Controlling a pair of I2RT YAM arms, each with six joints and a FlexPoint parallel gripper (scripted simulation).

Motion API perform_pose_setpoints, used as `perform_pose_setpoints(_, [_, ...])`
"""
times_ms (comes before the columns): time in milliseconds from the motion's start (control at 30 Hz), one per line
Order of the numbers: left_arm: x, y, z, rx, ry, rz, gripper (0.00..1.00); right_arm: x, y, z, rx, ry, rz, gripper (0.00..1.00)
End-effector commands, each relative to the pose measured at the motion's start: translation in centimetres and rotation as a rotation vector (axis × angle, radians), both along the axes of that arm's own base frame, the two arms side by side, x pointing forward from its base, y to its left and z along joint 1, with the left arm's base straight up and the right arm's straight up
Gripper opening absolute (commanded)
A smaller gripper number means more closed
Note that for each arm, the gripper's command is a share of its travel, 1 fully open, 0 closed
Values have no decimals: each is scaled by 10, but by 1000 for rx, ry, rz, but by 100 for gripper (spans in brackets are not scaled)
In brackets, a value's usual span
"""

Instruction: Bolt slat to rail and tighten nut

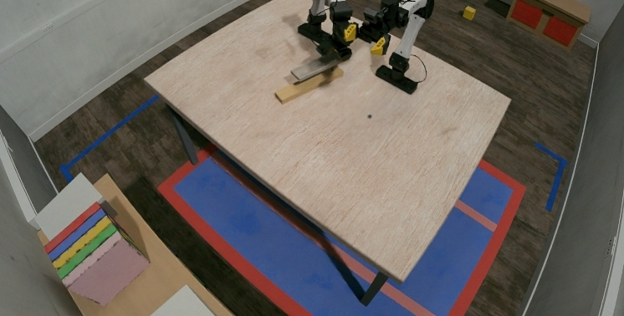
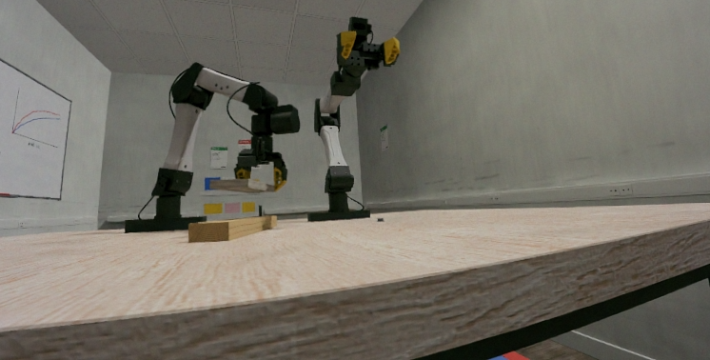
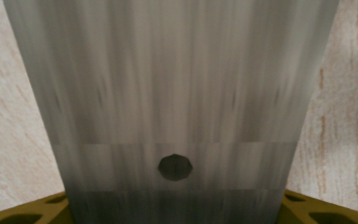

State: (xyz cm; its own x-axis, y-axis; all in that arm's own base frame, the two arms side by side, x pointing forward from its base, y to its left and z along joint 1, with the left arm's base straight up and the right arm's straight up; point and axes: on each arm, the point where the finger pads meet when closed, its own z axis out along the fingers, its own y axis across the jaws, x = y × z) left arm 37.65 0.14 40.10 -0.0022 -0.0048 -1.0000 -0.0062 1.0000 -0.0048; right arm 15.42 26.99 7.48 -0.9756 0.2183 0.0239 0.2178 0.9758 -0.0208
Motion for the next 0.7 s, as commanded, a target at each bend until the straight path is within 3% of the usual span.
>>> perform_pose_setpoints(0, [-2,-1,6,5,-16,-6,100,11,11,12,48,-47,-13,67])
perform_pose_setpoints(667, [-2,-1,6,5,-16,-6,100,8,7,-8,29,-36,-8,67])
